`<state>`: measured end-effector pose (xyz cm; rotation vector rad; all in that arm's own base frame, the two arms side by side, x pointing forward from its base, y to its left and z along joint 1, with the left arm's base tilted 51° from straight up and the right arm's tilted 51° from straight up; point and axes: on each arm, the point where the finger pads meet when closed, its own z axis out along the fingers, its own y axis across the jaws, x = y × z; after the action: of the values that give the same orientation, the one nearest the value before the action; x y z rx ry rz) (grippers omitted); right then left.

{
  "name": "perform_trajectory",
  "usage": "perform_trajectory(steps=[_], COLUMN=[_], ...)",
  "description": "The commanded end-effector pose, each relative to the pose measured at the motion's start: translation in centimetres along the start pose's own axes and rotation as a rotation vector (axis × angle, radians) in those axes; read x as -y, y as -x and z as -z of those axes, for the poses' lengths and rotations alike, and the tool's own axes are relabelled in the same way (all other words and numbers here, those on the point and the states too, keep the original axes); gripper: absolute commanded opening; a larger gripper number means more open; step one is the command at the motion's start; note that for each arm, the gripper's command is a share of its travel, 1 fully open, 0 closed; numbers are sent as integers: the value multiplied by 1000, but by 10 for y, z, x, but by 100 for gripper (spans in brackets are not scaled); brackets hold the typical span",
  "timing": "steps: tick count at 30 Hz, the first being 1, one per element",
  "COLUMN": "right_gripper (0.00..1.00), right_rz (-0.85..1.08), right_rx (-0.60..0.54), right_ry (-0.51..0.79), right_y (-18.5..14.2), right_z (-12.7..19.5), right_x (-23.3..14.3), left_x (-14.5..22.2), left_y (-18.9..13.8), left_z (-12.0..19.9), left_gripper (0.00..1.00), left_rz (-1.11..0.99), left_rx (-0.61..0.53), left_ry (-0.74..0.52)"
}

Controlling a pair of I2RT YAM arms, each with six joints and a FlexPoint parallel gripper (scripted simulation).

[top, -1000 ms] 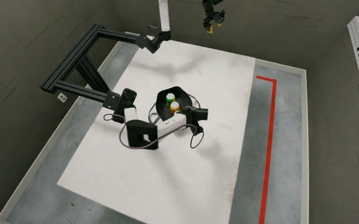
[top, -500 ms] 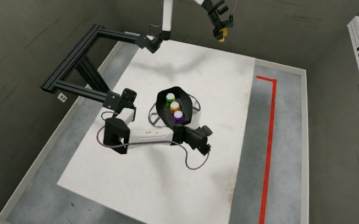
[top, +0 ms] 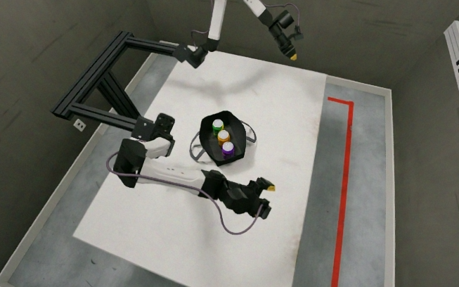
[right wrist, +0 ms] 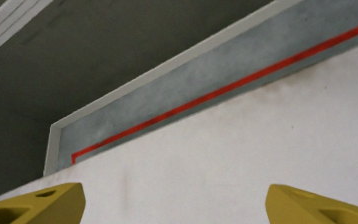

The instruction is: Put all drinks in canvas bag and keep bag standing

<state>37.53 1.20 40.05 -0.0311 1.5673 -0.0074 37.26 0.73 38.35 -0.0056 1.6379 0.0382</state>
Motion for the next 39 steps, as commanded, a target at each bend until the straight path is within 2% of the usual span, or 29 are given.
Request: perform_trajectory(steps=[1,2,3,5,7,15,22,23,24,34,39], right_gripper=[86,86,86,86,86,86,86,86,86,86,86], right_rz=[52,32,13,13,-2,-8,-7,-7,-7,3,5], right_rx=[55,-44,38,38,93,61,49,30,37,-31,-8], right_ry=[57,51,40,40,47,30,19,20,24,25,19], right_y=[22,-14,20,20,38,29,24,15,19,-9,1], right_z=[8,-5,8,8,19,12,9,7,7,-3,0], right_x=[-3,-2,-1,-1,-5,-4,-1,-2,-3,-5,-2], left_x=[8,6,4,4,0,-1,1,2,-1,-1,0], left_y=[22,29,22,22,32,52,51,44,51,46,46], left_z=[-1,5,2,2,-2,15,13,9,14,15,15], left_gripper=[86,86,86,86,86,86,86,86,86,86,86], left_rz=[67,50,30,30,12,11,13,13,13,16,16], left_rx=[103,117,94,94,107,167,162,138,160,134,134], left_ry=[-32,-23,-11,-11,-7,-11,-17,-21,-12,-14,-16])
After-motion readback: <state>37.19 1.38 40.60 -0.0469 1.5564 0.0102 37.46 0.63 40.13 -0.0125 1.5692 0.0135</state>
